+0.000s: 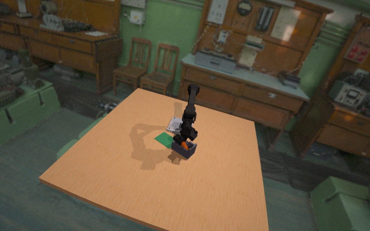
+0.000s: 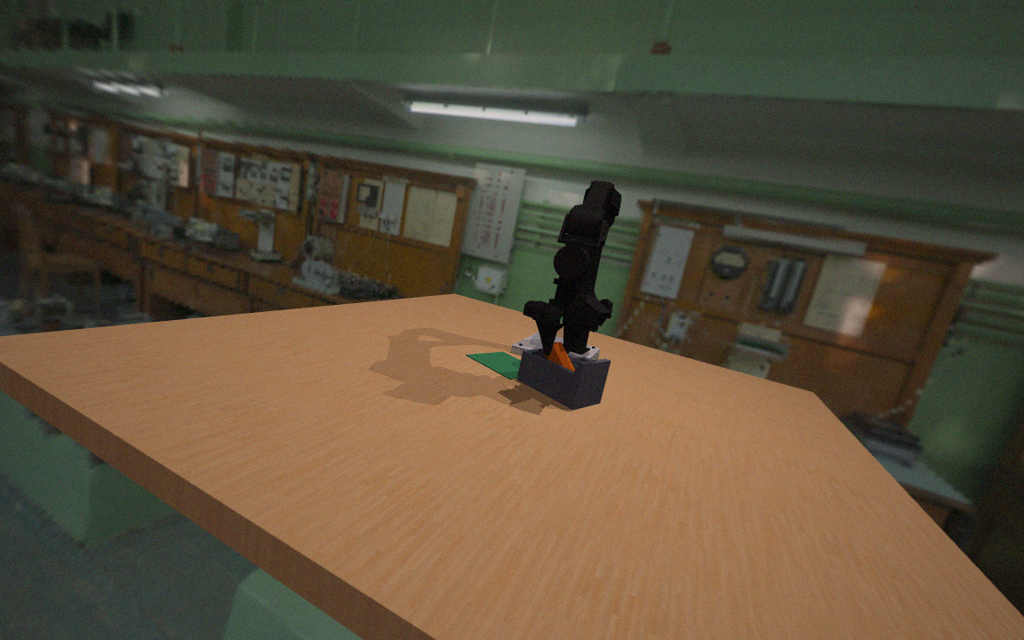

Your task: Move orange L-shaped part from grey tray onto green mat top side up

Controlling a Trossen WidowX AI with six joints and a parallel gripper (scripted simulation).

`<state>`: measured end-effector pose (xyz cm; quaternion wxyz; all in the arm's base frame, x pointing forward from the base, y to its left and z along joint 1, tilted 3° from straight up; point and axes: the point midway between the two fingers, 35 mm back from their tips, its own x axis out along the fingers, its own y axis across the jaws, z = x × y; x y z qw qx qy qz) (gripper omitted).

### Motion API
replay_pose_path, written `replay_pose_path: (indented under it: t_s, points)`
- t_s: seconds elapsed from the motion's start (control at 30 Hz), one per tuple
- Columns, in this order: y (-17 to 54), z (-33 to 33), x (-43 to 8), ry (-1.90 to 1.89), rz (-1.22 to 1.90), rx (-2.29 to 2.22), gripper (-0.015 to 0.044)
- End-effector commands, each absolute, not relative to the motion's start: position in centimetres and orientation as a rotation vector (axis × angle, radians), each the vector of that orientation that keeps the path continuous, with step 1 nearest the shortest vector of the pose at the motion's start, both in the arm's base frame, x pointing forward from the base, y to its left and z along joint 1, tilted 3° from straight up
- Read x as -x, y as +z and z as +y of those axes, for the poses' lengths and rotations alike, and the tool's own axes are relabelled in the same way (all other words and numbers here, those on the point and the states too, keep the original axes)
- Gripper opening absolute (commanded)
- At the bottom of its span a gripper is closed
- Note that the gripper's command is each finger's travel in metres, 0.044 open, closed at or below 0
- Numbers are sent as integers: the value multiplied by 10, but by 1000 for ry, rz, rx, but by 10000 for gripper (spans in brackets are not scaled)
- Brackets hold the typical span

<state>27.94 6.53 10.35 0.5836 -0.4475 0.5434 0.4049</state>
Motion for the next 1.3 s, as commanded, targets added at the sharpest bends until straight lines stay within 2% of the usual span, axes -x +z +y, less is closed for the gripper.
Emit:
replay_pose_path:
  t_s: [0.0,0.13,0.3,0.63,0.73,1.27]
  points:
    - [95,65,-279,954,1269,1044,280]
    - [93,65,-278,954,1269,1044,280]
    - [96,65,-279,946,1270,1044,149]
    - [96,65,-279,946,1270,1044,82]
    - [96,65,-279,946,1270,1044,3]
    - [111,66,-278,951,1270,1044,0]
